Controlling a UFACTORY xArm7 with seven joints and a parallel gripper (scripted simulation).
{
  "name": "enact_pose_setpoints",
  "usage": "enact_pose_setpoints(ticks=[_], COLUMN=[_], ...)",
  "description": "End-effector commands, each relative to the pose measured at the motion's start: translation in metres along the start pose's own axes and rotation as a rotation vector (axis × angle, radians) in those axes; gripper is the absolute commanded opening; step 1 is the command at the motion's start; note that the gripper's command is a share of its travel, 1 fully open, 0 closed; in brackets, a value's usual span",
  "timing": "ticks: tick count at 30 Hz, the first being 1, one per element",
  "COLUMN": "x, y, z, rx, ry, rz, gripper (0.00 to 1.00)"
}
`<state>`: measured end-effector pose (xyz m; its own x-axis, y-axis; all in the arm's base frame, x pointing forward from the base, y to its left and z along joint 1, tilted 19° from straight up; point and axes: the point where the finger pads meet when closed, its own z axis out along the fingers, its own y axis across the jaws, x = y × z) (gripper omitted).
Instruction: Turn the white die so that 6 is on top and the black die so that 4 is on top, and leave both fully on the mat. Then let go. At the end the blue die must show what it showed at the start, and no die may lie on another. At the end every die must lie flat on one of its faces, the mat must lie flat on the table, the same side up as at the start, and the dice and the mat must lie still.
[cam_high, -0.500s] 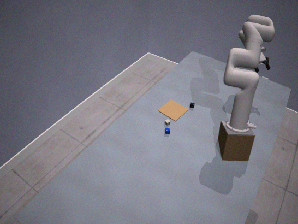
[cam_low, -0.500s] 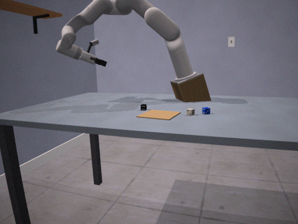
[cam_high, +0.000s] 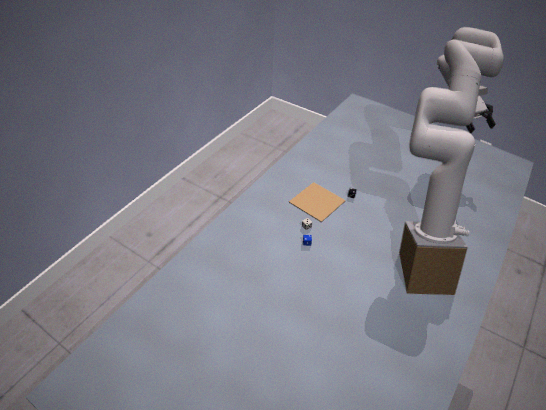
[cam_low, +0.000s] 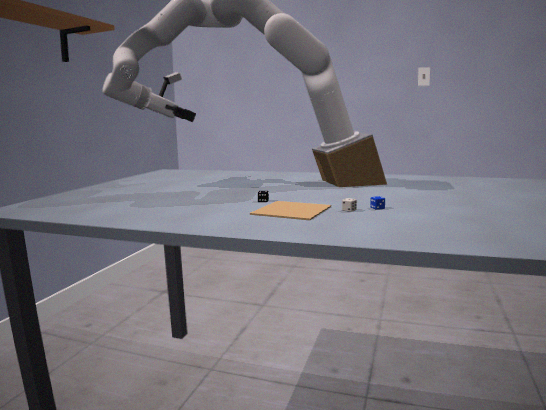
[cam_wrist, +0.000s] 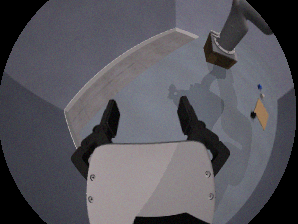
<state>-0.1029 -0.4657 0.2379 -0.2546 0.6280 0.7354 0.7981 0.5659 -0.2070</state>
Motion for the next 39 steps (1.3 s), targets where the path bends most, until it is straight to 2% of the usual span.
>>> enact_pose_setpoints(ticks=[1, 5, 7, 17, 20, 21, 31, 32, 33, 36, 37, 39], x=[0.001, -0.001, -0.006, -0.042, -0.043, -0.049, -0.049, -0.054, -0.056, -0.056, -0.058, -0.058], y=[-0.001, 0.002, 0.011, 0.095, 0.100, 0.126, 0.126, 0.154, 0.161, 0.164, 0.184, 0.184], z=[-0.001, -0.003, -0.009, -0.047, -0.049, -0.057, -0.057, -0.064, -0.065, -0.066, -0.069, -0.069], rx=[0.001, 0.006, 0.025, 0.191, 0.200, 0.249, 0.249, 0.304, 0.318, 0.323, 0.363, 0.363], ry=[-0.003, -0.012, -0.038, -0.233, -0.243, -0.289, -0.289, -0.335, -0.347, -0.350, -0.381, -0.381], rz=[0.003, -0.012, -0.062, -0.470, -0.491, -0.600, -0.600, -0.714, -0.744, -0.754, -0.834, -0.834], gripper=[1.00, 1.00, 1.00, 1.00, 1.00, 1.00, 1.00, 1.00, 1.00, 1.00, 1.00, 1.00])
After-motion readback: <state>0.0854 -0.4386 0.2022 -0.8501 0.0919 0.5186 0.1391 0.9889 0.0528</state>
